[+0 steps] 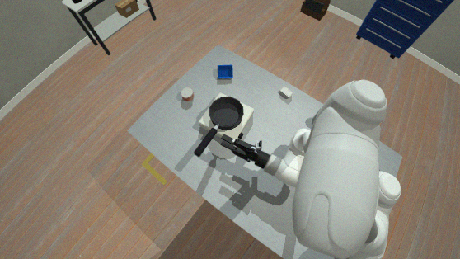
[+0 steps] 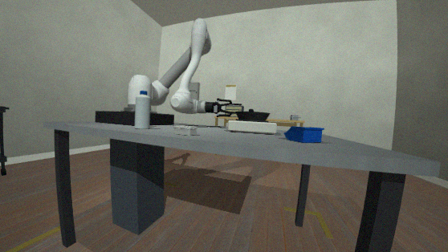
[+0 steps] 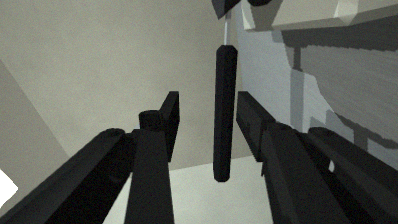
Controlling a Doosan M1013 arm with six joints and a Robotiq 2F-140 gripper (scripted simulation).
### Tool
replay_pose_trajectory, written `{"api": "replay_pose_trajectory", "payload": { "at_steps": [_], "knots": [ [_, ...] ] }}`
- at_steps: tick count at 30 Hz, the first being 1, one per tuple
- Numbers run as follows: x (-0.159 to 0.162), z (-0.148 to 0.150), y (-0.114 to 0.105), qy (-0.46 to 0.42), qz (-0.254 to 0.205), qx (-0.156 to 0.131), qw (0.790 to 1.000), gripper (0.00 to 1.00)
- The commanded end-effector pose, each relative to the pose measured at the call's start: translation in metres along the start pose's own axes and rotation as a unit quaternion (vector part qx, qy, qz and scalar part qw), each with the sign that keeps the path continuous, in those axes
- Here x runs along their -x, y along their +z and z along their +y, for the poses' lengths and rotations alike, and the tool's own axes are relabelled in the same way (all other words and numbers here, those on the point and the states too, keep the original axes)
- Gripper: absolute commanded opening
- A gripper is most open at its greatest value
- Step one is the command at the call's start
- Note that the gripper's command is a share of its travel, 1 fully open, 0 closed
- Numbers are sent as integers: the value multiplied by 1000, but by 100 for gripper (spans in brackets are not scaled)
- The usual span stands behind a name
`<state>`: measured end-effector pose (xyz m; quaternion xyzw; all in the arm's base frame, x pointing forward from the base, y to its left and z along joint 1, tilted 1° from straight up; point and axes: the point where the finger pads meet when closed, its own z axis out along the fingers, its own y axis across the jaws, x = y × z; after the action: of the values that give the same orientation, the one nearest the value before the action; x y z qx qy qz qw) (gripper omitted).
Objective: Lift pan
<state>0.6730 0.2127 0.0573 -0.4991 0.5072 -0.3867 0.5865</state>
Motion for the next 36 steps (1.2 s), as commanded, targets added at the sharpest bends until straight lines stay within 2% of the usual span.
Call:
{"api": "replay_pose_trajectory", "payload": {
  "at_steps": [1, 13, 36],
  "knots": [
    [-1, 6, 0, 0, 0, -1, 1000, 41],
    [-5, 23, 0, 0, 0, -1, 1000, 41],
    [-5, 24, 2, 0, 0, -1, 1000, 41]
  ]
}}
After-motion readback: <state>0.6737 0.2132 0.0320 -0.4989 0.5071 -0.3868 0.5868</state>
